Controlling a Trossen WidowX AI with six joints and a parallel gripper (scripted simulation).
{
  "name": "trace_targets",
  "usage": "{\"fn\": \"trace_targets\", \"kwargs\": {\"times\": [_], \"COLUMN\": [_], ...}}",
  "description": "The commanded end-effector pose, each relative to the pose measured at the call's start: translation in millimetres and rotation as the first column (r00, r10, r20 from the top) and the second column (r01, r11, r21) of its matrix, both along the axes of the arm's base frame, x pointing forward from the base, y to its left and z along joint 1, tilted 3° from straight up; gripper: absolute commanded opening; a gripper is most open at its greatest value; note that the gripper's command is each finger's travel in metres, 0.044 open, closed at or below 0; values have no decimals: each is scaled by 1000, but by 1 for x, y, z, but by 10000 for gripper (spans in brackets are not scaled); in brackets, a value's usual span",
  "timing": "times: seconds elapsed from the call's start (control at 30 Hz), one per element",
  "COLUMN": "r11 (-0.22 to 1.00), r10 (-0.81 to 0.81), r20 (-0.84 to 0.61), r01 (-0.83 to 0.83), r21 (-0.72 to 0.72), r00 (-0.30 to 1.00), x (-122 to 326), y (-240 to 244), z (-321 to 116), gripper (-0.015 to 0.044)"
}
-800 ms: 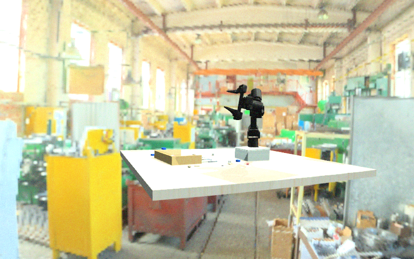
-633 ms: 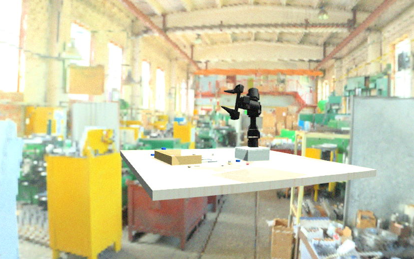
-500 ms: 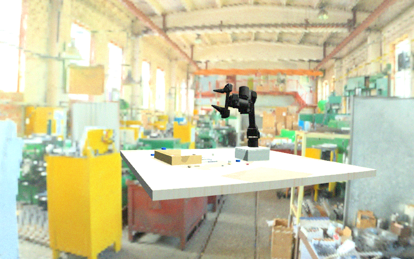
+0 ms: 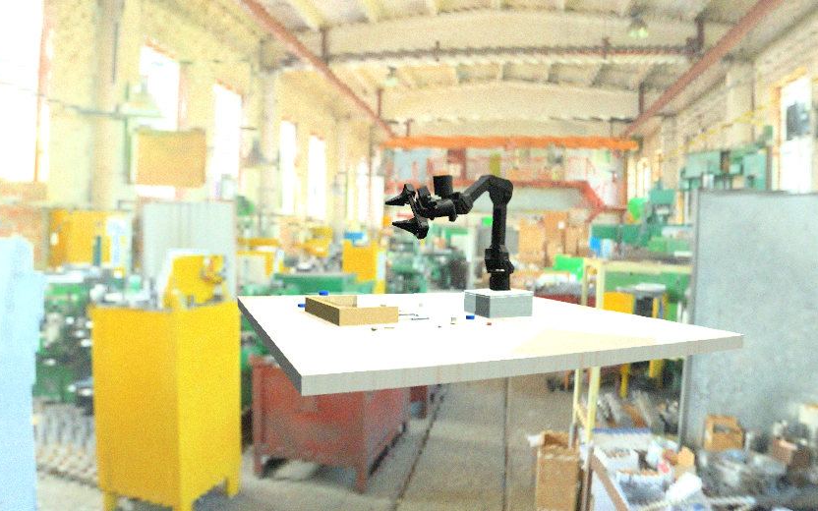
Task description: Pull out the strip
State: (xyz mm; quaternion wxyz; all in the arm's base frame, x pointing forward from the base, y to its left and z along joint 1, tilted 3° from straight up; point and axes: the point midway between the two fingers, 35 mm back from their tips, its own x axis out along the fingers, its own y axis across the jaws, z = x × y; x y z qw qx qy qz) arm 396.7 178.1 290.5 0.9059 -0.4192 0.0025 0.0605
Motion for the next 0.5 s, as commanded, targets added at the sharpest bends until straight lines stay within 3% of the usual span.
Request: {"fn": "trace_targets", "kwargs": {"times": [0.0, 0.17, 0.3, 0.47], "r11": [975, 883, 741, 695], "r10": [-12, -24, -18, -14], "r20": [-192, -376, -518, -552], "r01": [54, 196, 360, 405], "r21": [215, 427, 567, 594], "r00": [981, 926, 855, 834], "x": [-19, -49, -81, -90], "y": [-57, -105, -135, -141], "z": [-42, -84, -120, -129], "gripper": [400, 400, 400, 400]}}
